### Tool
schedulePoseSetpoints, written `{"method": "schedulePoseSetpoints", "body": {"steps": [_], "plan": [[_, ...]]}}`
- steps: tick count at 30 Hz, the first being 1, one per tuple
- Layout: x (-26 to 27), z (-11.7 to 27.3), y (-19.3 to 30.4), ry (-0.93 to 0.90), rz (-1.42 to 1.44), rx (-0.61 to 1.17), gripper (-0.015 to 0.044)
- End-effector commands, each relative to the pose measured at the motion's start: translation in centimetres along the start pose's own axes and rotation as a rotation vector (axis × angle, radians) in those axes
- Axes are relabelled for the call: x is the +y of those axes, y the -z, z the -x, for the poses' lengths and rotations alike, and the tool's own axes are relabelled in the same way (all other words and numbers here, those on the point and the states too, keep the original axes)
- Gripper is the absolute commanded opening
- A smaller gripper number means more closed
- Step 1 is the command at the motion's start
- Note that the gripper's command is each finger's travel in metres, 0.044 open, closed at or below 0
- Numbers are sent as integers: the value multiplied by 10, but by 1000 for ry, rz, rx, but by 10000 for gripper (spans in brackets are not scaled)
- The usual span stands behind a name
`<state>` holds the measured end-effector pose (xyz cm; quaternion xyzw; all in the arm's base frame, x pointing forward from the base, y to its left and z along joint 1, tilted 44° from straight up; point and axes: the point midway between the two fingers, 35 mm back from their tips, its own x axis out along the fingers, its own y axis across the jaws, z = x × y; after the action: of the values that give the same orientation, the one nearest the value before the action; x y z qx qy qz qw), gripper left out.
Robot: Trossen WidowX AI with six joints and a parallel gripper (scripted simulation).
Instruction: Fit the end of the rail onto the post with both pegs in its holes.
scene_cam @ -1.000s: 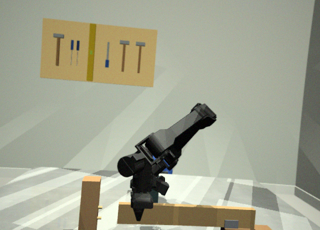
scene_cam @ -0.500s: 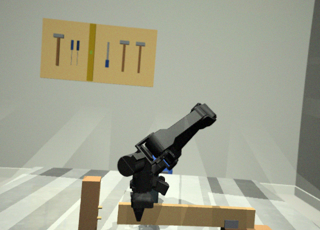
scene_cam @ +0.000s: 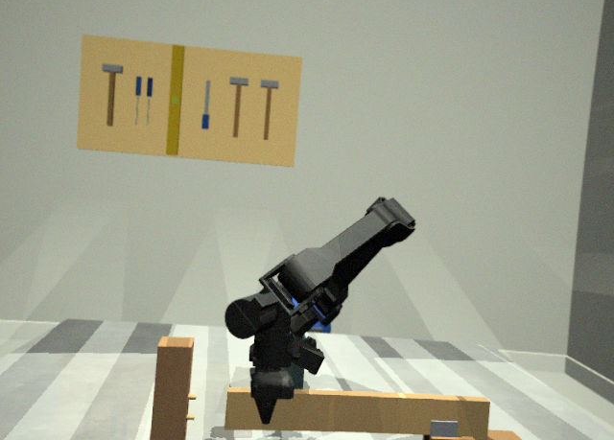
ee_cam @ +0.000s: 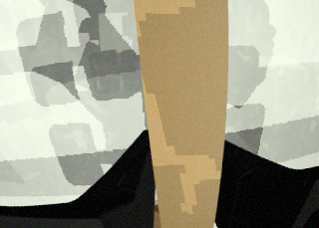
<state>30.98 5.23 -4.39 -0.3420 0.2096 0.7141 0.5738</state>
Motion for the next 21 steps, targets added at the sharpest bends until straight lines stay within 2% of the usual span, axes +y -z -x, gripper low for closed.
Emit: {"method": "schedulePoseSetpoints", "body": {"steps": [1, 21], "plan": [[0, 4, 1, 5, -3, 2, 0], [1, 2, 2, 5, -3, 2, 0]]}}
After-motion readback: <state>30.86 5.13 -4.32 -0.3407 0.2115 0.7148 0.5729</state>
